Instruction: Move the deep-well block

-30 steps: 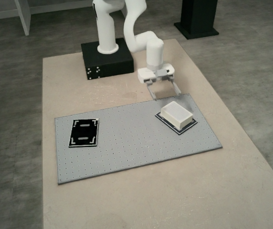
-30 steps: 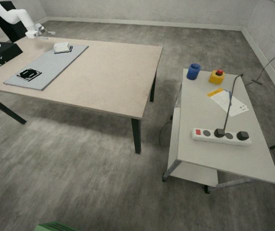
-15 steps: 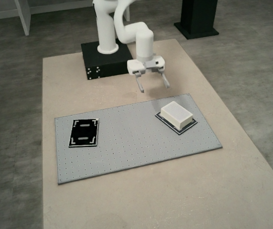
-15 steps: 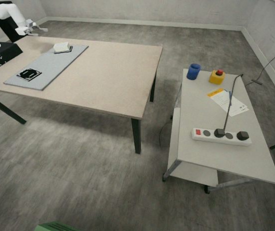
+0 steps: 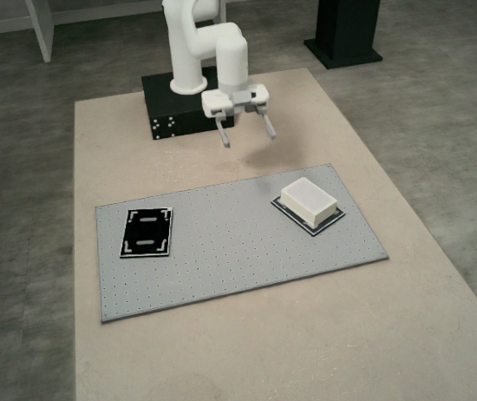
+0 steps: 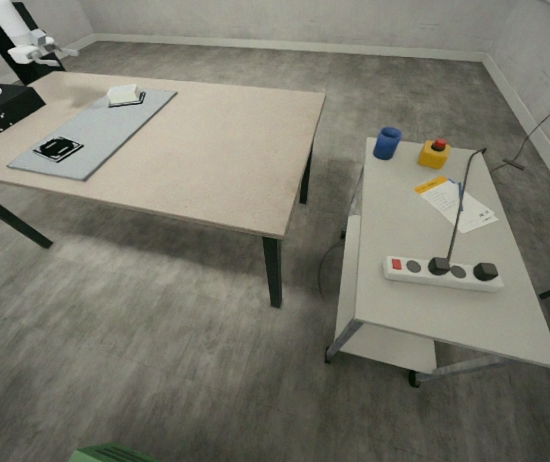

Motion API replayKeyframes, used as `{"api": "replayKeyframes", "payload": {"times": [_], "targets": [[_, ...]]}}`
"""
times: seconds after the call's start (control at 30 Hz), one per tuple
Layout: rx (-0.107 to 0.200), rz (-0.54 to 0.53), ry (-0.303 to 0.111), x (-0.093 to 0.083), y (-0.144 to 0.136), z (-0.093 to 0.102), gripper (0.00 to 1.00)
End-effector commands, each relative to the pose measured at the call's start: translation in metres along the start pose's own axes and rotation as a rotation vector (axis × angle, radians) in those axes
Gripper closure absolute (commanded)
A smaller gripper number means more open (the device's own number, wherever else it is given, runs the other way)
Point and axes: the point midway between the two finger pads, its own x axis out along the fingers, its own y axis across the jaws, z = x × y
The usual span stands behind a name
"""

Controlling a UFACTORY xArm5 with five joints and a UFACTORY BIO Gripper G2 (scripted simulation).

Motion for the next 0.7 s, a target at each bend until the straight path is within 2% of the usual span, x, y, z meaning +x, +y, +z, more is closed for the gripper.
{"api": "replayKeyframes", "payload": {"times": [0.0,0.17,0.47,0.67], "targets": [[-0.004,0.001,-0.003,-0.005,-0.016,0.016,0.63],[-0.004,0.001,-0.003,-0.009,-0.027,0.026,0.63],[-0.004,0.001,-0.003,-0.02,-0.06,0.054,0.63],[-0.004,0.001,-0.003,-0.021,-0.062,0.056,0.63]]}}
